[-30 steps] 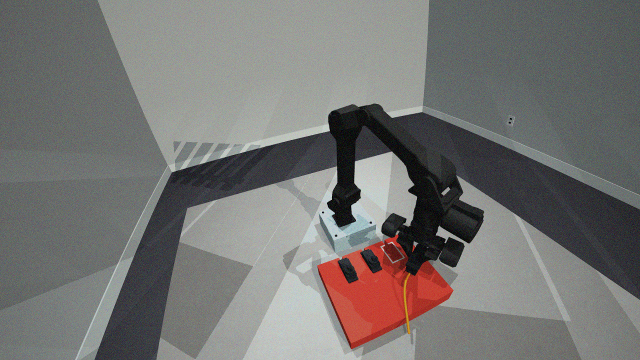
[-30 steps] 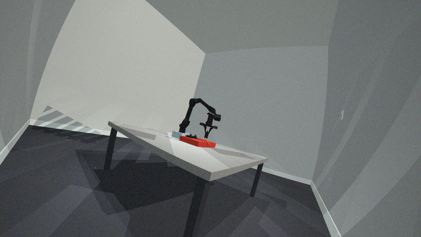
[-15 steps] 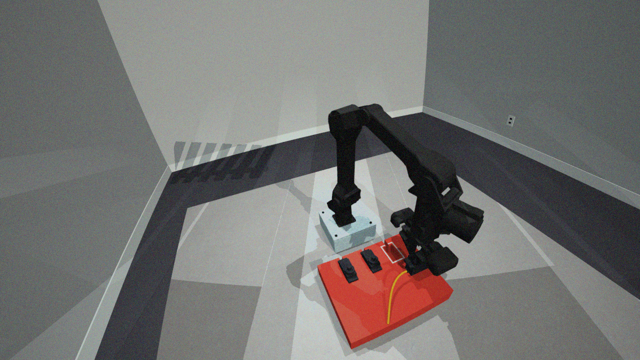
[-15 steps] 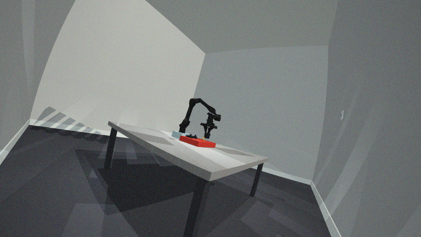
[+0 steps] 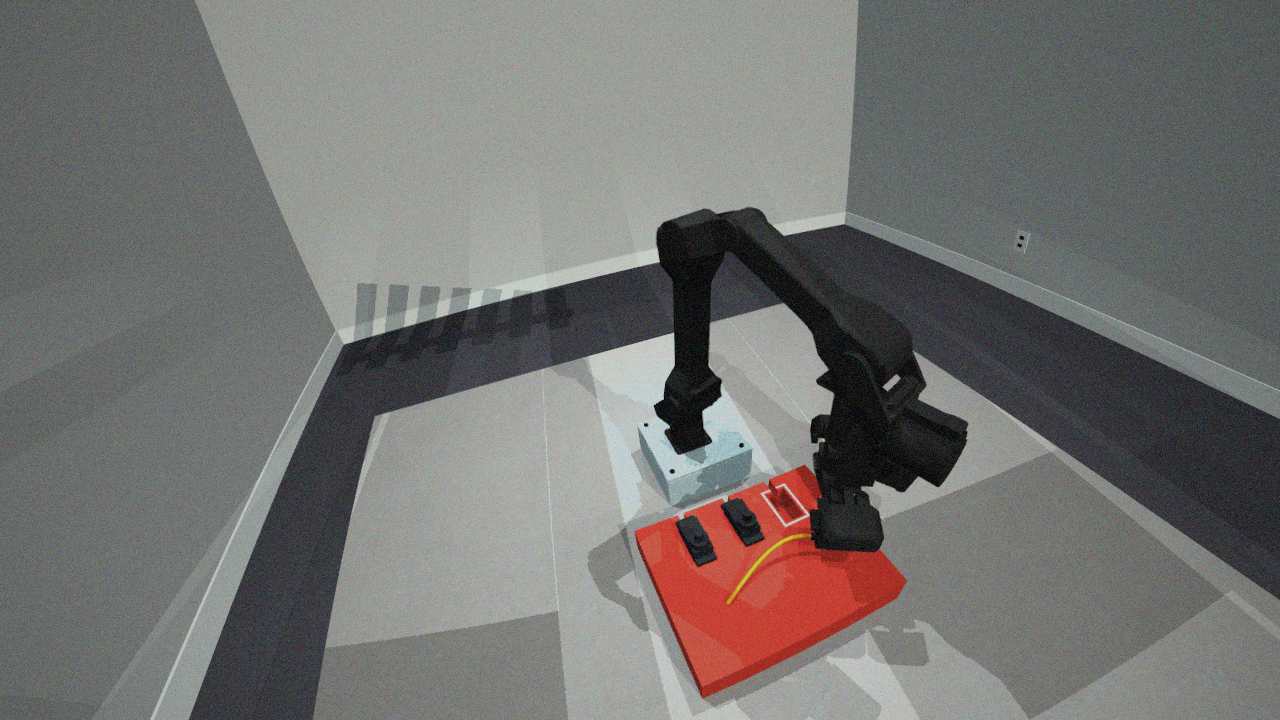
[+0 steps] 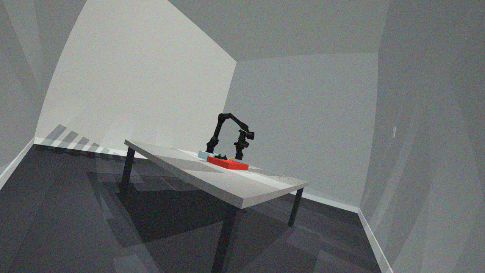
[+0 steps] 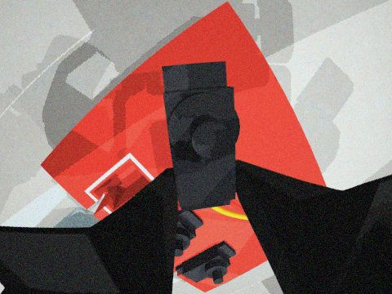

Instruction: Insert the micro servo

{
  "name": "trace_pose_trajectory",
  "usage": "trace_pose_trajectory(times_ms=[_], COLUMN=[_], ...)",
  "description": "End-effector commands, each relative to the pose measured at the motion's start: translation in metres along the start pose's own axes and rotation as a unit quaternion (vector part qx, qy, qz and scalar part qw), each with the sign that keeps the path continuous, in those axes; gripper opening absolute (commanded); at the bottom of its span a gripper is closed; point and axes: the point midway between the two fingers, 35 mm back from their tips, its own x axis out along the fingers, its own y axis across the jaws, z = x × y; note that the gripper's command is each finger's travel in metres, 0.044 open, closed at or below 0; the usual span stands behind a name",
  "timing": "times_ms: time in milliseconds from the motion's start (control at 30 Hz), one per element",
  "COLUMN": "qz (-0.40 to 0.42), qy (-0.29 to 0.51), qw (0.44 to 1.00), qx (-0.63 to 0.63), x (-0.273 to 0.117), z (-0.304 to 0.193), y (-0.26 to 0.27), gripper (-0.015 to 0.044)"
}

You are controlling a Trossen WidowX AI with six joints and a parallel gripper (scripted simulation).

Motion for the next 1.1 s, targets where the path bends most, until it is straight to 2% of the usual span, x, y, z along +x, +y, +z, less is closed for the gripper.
trace_pose_trajectory(times_ms=[0,400,800,1067], qz=[-0.002,-0.002,-0.001,-0.001], qy=[0.0,-0.001,-0.001,-0.001], qw=[0.998,0.964,0.887,0.875], qx=[0.061,0.267,0.462,0.485], x=[-0.0005,-0.0005,-0.0005,-0.0005], z=[0.0,0.0,0.0,-0.0011], y=[-0.0005,-0.0005,-0.0005,0.0013], gripper=[0.0,0.0,0.0,0.0])
